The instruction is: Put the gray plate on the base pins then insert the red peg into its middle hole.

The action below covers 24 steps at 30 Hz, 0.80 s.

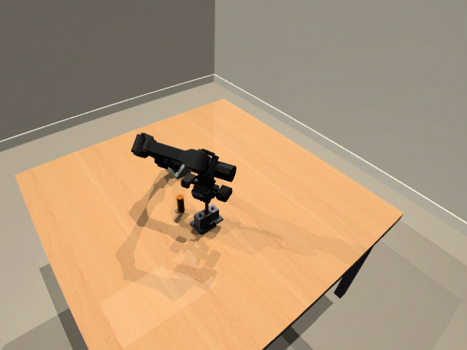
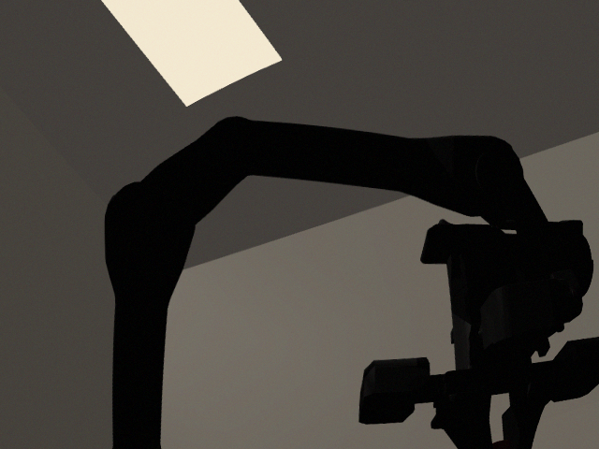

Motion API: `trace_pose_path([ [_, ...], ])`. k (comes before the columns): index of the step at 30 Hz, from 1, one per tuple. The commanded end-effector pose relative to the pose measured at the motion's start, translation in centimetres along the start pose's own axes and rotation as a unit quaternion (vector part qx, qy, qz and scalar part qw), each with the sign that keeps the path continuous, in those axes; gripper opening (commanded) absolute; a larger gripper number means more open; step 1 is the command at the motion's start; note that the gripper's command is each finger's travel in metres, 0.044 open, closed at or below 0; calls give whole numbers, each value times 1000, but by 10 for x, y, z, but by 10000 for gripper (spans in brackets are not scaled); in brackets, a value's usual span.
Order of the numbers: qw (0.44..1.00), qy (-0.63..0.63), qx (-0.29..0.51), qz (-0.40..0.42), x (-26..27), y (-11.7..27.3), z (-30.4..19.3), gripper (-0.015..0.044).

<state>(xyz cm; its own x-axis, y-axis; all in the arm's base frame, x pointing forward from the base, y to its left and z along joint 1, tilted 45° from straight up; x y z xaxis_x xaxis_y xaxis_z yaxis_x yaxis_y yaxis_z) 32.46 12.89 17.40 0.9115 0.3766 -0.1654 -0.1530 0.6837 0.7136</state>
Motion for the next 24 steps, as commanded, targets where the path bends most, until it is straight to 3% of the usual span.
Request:
trace_pose_path([
  [1,1000,1,0,1,0,-2,0,0],
  [24,1000,0,0,0,0,-14,2,0],
])
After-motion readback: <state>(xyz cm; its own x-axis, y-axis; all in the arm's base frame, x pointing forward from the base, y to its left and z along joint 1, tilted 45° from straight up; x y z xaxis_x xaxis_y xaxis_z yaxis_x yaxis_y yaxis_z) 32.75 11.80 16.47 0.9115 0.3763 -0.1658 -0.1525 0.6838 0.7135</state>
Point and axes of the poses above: the point midway between the two fingers, 35 mm back from their tips, its own y axis back along the fingers, its own x axis across the jaws, z = x × y, the point moved 6 cm from there along y, back along the fingers, and after that the axes turned 10 degrees about -y, right-handed, at the moved point
